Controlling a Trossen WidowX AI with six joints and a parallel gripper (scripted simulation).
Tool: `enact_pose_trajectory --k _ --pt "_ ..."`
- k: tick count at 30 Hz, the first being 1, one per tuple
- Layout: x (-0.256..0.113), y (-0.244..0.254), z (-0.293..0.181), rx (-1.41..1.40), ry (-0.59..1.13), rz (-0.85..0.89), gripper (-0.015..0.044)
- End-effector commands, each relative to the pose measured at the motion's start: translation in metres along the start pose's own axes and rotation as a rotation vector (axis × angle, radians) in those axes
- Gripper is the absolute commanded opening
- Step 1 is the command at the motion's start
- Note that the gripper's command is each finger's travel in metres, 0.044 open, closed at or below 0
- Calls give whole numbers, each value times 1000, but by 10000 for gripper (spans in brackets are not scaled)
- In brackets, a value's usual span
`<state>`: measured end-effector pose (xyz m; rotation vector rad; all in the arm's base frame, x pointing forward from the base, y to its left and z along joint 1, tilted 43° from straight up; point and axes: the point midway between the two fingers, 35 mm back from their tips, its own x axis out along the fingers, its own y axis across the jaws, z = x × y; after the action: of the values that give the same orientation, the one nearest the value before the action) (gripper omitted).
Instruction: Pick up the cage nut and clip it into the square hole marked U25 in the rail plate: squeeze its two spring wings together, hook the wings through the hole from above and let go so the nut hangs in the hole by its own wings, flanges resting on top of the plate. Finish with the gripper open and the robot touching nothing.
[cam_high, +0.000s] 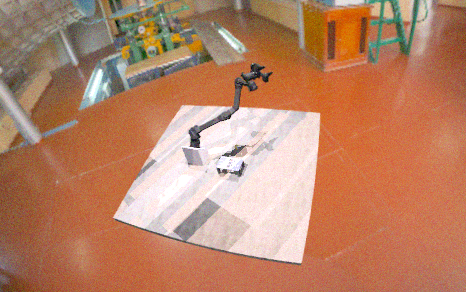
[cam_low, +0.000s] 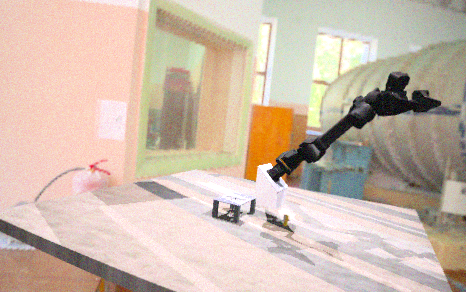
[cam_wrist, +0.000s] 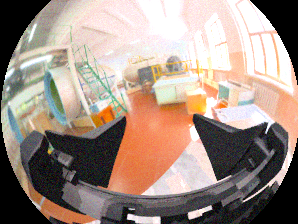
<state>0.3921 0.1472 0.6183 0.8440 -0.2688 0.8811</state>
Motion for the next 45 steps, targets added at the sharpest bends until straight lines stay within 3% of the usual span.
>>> enact_pose_trajectory --k 1,12,19,25,35,45 --pt "0 3 0 2 -2 7 426" --pt "-31 169 10 161 -137 400 440" --pt "-97 268 41 354 -248 700 440" --pt "-168 317 80 575 -334 937 440" --pt "-295 324 160 1003 -487 1309 440" --pt "-400 235 232 1492 -684 1642 440"
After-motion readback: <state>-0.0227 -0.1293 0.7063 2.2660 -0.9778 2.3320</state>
